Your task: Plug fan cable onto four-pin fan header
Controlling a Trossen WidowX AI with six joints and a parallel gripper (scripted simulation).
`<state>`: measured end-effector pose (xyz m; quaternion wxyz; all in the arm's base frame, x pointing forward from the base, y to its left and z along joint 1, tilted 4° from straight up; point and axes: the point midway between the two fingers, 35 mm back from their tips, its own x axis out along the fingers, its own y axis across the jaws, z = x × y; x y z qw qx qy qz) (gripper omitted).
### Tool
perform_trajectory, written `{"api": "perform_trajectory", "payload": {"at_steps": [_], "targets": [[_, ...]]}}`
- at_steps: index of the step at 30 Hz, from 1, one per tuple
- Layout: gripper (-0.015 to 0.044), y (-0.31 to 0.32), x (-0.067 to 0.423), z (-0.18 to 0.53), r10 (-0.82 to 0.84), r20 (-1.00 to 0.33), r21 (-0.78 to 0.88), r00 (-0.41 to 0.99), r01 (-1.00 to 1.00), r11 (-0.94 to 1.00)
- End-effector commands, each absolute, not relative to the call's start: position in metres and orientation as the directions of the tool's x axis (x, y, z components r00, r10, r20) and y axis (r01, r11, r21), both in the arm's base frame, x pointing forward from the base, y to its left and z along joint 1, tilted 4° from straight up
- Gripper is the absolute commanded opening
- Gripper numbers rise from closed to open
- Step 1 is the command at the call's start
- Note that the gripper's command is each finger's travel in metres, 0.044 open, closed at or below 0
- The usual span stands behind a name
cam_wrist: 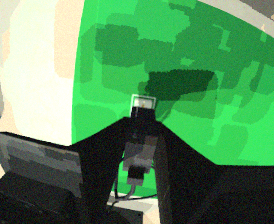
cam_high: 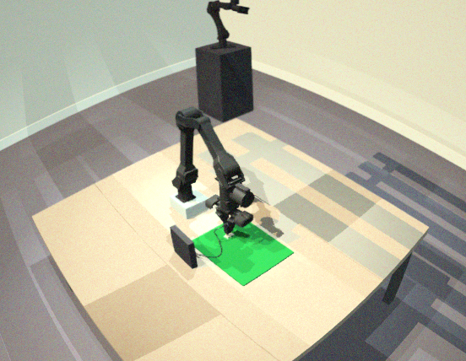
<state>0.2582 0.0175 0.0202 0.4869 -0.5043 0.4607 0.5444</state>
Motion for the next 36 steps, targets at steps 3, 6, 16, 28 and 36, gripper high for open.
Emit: {"api": "perform_trajectory", "payload": {"at_steps": [3,6,16,28,36], "targets": [[0.0,0.017,0.259,0.018,0.063,-0.998,0.01,-0.016,-0.995,-0.098],[0.0,0.017,0.259,0.017,0.063,-0.998,0.01,-0.016,-0.995,-0.098],[0.0,0.018,0.258,0.01,0.063,-0.998,0.01,-0.016,-0.995,-0.098],[0.0,0.018,0.258,0.003,0.063,-0.998,0.01,-0.016,-0.995,-0.098],[0.0157,0.018,0.258,0.005,0.065,-0.998,0.008,-0.015,-0.995,-0.1]]}}
